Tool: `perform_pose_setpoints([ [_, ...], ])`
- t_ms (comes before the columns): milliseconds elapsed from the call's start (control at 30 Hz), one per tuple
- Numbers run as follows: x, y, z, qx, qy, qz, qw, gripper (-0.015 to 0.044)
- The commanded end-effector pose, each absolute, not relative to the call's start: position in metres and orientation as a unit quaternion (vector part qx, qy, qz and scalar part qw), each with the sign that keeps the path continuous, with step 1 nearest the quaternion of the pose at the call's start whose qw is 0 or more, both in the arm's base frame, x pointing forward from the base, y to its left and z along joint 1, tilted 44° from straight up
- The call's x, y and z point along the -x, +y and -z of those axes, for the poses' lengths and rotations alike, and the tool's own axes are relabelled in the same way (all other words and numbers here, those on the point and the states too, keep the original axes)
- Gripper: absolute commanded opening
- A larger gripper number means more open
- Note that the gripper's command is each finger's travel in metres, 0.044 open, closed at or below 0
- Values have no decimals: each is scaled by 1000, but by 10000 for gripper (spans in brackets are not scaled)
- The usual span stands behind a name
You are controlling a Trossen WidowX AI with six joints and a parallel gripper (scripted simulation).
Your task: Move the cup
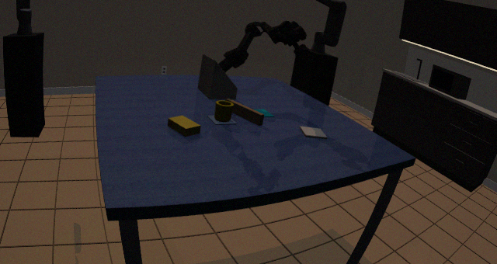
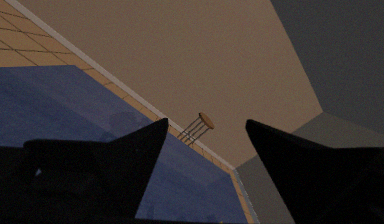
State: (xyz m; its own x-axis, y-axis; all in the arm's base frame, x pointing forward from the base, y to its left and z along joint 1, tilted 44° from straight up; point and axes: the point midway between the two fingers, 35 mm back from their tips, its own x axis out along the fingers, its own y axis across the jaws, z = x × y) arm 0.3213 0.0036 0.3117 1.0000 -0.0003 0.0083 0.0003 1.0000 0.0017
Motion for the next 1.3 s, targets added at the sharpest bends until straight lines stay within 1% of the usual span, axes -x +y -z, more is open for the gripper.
perform_pose_setpoints([
  [0,-322,3,-310,0,-1,0,1000,374],
  [100,-334,0,-292,16,39,-1,999,295],
  [267,-364,-11,-231,85,170,-23,982,166],
  [400,-376,-18,-173,163,276,-85,943,166],
  [533,-375,-25,-111,218,371,-179,885,166],
  [733,-358,-35,-34,236,452,-334,793,166],
  [900,-333,-40,16,203,462,-463,729,166],
  [1067,-314,-42,50,148,429,-560,693,166],
  [1267,-310,-42,57,132,416,-580,688,166],
])
